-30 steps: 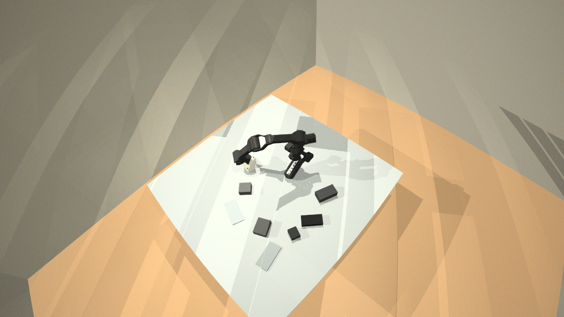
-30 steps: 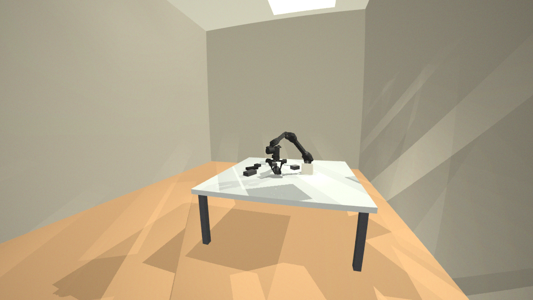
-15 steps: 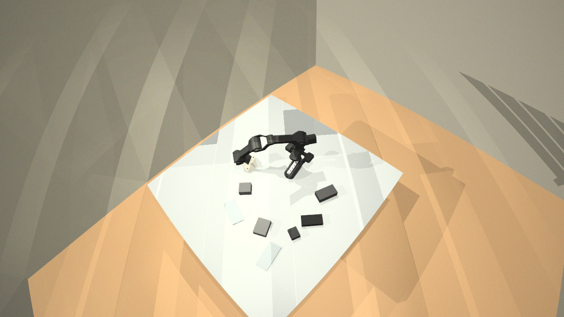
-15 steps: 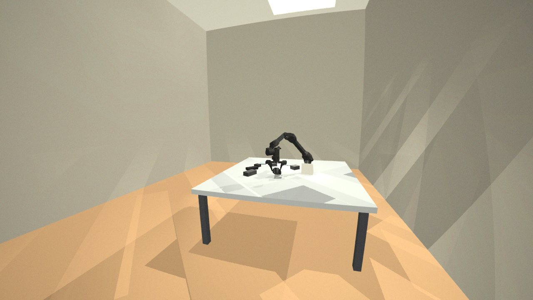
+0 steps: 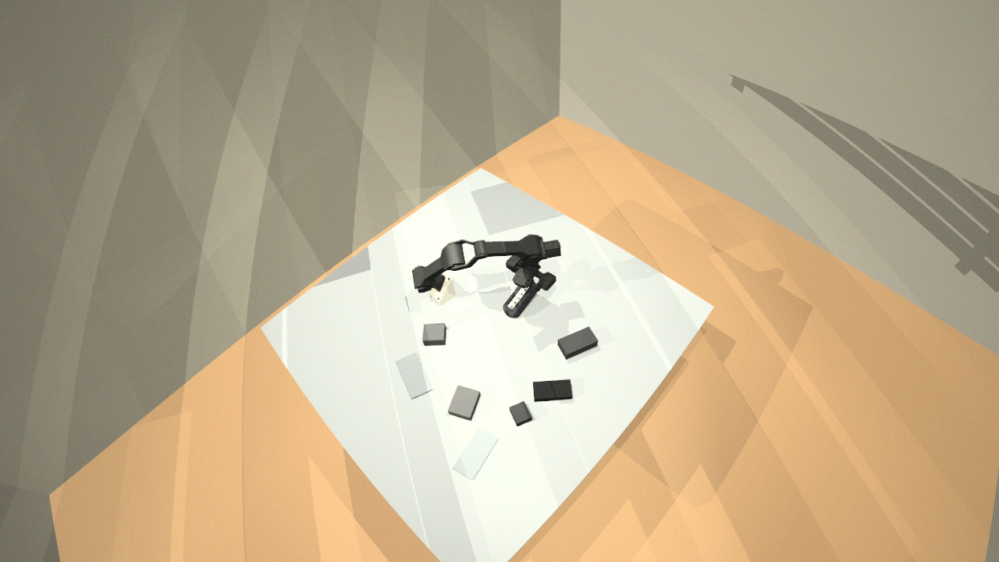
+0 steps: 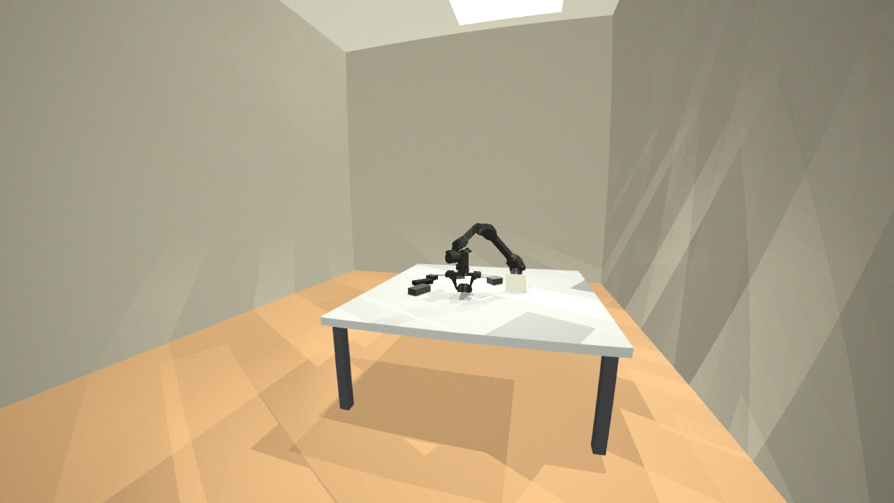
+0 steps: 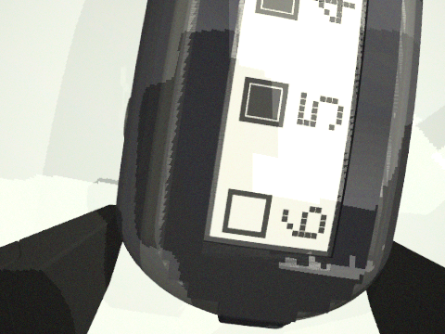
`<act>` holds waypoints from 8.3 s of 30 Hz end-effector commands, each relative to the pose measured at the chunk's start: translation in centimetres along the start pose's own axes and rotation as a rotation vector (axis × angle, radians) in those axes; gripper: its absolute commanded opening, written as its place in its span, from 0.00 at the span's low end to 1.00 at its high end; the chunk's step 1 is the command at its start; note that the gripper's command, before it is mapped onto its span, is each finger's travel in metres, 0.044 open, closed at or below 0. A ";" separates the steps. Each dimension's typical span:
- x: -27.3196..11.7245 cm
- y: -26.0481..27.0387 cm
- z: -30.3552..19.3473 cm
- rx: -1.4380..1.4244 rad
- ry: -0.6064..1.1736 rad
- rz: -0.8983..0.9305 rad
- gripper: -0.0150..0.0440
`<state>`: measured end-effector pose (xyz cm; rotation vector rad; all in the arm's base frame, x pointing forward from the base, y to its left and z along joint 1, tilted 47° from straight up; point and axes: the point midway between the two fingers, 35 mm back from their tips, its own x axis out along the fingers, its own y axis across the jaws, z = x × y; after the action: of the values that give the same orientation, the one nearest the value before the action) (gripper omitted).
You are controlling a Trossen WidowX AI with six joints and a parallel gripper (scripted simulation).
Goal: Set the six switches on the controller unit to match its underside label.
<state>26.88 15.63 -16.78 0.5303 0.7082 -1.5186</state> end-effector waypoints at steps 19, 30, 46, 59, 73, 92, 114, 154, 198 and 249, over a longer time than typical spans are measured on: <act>1.8 0.0 0.1 -0.007 -0.008 0.000 0.83; 2.7 0.0 0.2 -0.007 -0.009 0.000 0.83; 3.6 0.0 0.2 -0.006 -0.008 0.000 0.83; 3.5 -0.1 0.1 -0.001 -0.004 -0.003 1.00; -0.5 0.0 6.1 -0.001 -0.007 -0.004 1.00; -0.5 0.0 6.1 -0.011 -0.007 -0.004 0.91; -1.5 1.2 5.7 -1.219 0.057 -0.070 0.25; -3.3 3.0 5.7 -3.454 0.402 0.124 0.25; -4.1 3.5 5.8 -4.385 0.604 0.632 0.39; -3.3 1.4 2.5 -1.704 0.106 -0.083 1.00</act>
<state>28.74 15.94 -12.99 -0.8419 1.8367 -0.3690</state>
